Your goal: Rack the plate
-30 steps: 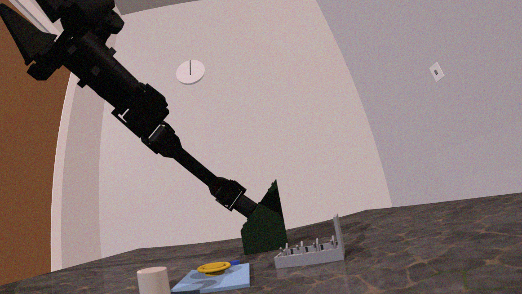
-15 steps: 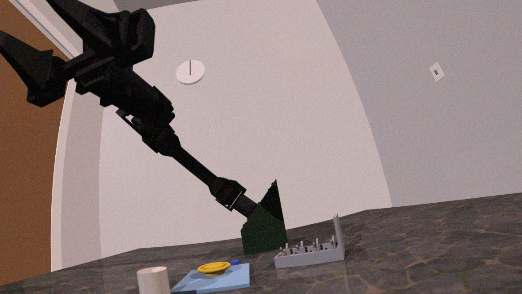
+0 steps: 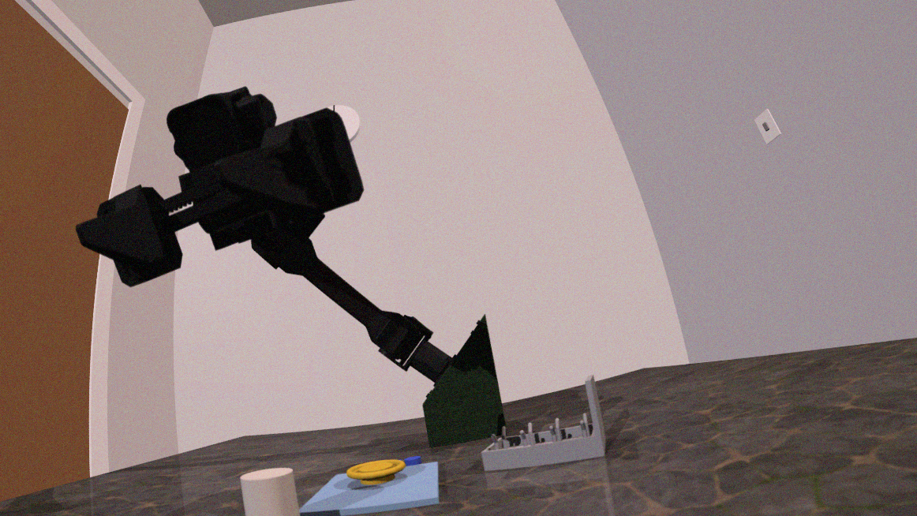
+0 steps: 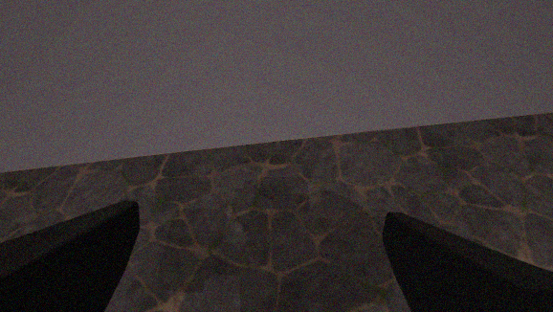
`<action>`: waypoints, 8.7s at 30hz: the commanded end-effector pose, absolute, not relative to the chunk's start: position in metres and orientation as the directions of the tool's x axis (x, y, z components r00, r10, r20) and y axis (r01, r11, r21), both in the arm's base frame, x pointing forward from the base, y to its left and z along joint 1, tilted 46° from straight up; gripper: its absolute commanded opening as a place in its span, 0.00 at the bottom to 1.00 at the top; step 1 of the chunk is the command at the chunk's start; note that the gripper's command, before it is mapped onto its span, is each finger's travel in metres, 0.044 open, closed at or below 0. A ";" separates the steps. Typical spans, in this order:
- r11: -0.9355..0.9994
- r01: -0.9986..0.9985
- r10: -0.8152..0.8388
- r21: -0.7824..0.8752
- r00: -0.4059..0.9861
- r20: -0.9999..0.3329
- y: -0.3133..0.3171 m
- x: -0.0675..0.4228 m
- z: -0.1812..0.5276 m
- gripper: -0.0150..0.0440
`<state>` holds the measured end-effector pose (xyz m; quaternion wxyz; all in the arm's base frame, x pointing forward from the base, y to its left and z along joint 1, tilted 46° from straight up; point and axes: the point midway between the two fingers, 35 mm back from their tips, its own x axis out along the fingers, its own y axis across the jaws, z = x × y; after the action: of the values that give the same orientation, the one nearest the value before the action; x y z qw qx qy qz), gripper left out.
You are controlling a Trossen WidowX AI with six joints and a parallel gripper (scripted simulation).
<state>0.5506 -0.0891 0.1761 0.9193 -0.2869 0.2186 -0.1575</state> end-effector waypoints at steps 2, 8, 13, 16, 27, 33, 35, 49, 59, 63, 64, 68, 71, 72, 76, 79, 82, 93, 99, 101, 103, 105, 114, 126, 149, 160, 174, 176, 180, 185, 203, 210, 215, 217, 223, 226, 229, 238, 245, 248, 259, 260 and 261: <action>0.804 0.158 -0.463 -0.574 0.771 -0.437 -0.095 0.525 0.147 0.93; 0.812 0.153 -0.517 -0.563 0.634 -0.575 -0.102 0.485 0.115 0.93; 0.808 0.153 -0.562 -0.570 0.494 -0.663 -0.107 0.445 0.092 0.93; 0.799 0.152 -0.587 -0.582 0.405 -0.701 -0.109 0.420 0.081 0.93; 0.733 0.113 -0.679 -0.671 0.055 -0.733 -0.117 0.315 0.062 0.93; 0.691 0.073 -0.715 -0.719 -0.076 -0.695 -0.117 0.271 0.062 0.93; 0.691 0.073 -0.715 -0.719 -0.076 -0.695 -0.117 0.271 0.062 0.93; 0.692 0.073 -0.714 -0.718 -0.076 -0.696 -0.130 0.271 0.049 0.93; 0.692 0.073 -0.714 -0.718 -0.076 -0.696 -0.142 0.270 0.037 0.93; 0.692 0.073 -0.714 -0.718 -0.076 -0.696 -0.146 0.269 0.032 0.93; 0.692 0.073 -0.714 -0.719 -0.076 -0.696 -0.147 0.269 0.031 0.93; 0.691 0.073 -0.715 -0.719 -0.077 -0.695 -0.152 0.267 0.027 0.93; 0.690 0.073 -0.716 -0.720 -0.077 -0.694 -0.155 0.267 0.024 0.93; 0.690 0.073 -0.716 -0.720 -0.077 -0.694 -0.156 0.266 0.023 0.93; 0.689 0.072 -0.717 -0.721 -0.077 -0.693 -0.159 0.265 0.020 0.93; 0.689 0.072 -0.717 -0.721 -0.077 -0.693 -0.159 0.265 0.020 0.88; 0.689 0.072 -0.717 -0.721 -0.077 -0.693 -0.159 0.265 0.020 0.88; 0.689 0.072 -0.717 -0.721 -0.077 -0.693 -0.159 0.265 0.020 0.78; 0.695 0.073 -0.712 -0.716 -0.074 -0.698 -0.149 0.271 0.027 0.54; 0.698 0.073 -0.709 -0.712 -0.073 -0.702 -0.141 0.275 0.033 0.46; 0.701 0.073 -0.706 -0.709 -0.072 -0.705 -0.133 0.278 0.040 0.37; 0.704 0.073 -0.703 -0.707 -0.071 -0.708 -0.125 0.281 0.046 0.28; 0.709 0.072 -0.698 -0.702 -0.071 -0.713 -0.090 0.290 0.076 0.25; 0.703 0.072 -0.703 -0.707 -0.075 -0.707 -0.052 0.297 0.112 0.25; 0.602 0.461 -0.705 -0.653 -0.077 -0.705 0.042 0.252 0.064 0.25; 0.608 0.465 -0.682 -0.643 -0.109 -0.723 0.044 0.243 0.051 0.25; 0.791 0.267 -0.499 -0.551 -0.241 -0.832 0.025 0.234 0.019 0.25; 0.817 0.241 -0.469 -0.524 -0.253 -0.846 0.023 0.233 0.015 0.25; 0.866 0.190 -0.406 -0.463 -0.274 -0.872 0.019 0.232 0.007 0.25; 0.918 0.129 -0.326 -0.374 -0.289 -0.900 0.014 0.230 -0.002 0.25; 0.995 -0.099 -0.031 -0.006 -0.257 -0.966 0.001 0.228 -0.030 0.25; 0.972 -0.202 0.076 0.119 -0.210 -0.975 -0.003 0.229 -0.038 0.25; 0.940 -0.283 0.147 0.190 -0.166 -0.975 -0.007 0.230 -0.042 0.25; 0.924 -0.316 0.174 0.213 -0.146 -0.974 -0.008 0.230 -0.043 0.25; 0.869 -0.421 0.249 0.260 -0.081 -0.965 -0.013 0.232 -0.047 0.25; 0.838 -0.474 0.283 0.270 -0.045 -0.958 -0.016 0.233 -0.048 0.25; 0.805 -0.528 0.315 0.271 -0.006 -0.949 -0.018 0.234 -0.049 0.25; 0.702 -0.679 0.393 0.216 0.117 -0.912 -0.027 0.236 -0.050 0.25; 0.621 -0.775 0.436 0.116 0.219 -0.873 -0.035 0.238 -0.049 0.25; 0.586 -0.808 0.450 0.060 0.263 -0.853 -0.038 0.239 -0.048 0.25; 0.457 -0.868 0.477 -0.196 0.425 -0.769 -0.052 0.239 -0.042 0.25; 0.445 -0.868 0.478 -0.222 0.439 -0.761 -0.053 0.239 -0.041 0.25; 0.432 -0.867 0.478 -0.248 0.454 -0.752 -0.054 0.239 -0.040 0.25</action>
<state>0.2395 -0.0515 -0.0428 0.7871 -0.2943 0.3352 0.4262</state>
